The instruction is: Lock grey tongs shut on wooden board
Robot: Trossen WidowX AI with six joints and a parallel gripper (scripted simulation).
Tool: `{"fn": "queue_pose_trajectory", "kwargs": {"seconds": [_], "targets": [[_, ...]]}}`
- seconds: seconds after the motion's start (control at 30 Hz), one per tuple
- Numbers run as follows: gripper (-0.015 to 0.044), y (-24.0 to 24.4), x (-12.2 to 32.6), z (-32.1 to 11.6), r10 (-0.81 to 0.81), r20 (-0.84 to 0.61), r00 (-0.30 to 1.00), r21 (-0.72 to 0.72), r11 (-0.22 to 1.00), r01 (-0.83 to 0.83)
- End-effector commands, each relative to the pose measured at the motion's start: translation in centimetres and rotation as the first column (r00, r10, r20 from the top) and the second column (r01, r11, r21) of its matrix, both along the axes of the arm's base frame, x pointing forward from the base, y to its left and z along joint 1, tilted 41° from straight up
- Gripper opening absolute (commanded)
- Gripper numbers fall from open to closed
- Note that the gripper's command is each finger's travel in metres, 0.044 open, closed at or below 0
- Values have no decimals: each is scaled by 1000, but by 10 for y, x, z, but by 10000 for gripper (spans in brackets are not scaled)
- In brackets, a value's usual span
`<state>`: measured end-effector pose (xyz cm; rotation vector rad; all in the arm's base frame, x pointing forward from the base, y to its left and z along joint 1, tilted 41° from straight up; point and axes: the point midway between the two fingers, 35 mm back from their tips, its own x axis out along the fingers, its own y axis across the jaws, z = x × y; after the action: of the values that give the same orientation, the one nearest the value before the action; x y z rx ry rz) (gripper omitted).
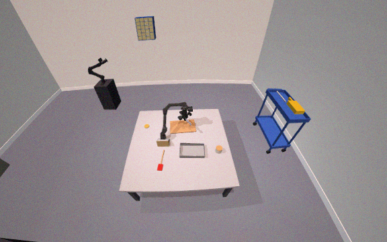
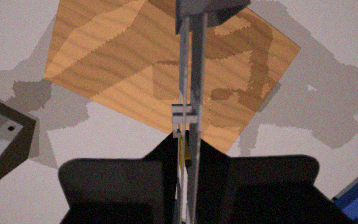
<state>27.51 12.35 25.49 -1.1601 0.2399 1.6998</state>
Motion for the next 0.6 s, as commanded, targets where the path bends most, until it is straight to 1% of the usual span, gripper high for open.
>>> {"fn": "queue_pose_trajectory", "kwargs": {"seconds": [0.0, 0.27, 0.57], "targets": [[-150, 4, -7, 6, 139, 116, 984, 2, 990, -140], [-150, 10, -16, 12, 363, 301, 882, -40, 929, -368], [-150, 16, -27, 18, 570, 478, 668, -137, 800, -584]]}}
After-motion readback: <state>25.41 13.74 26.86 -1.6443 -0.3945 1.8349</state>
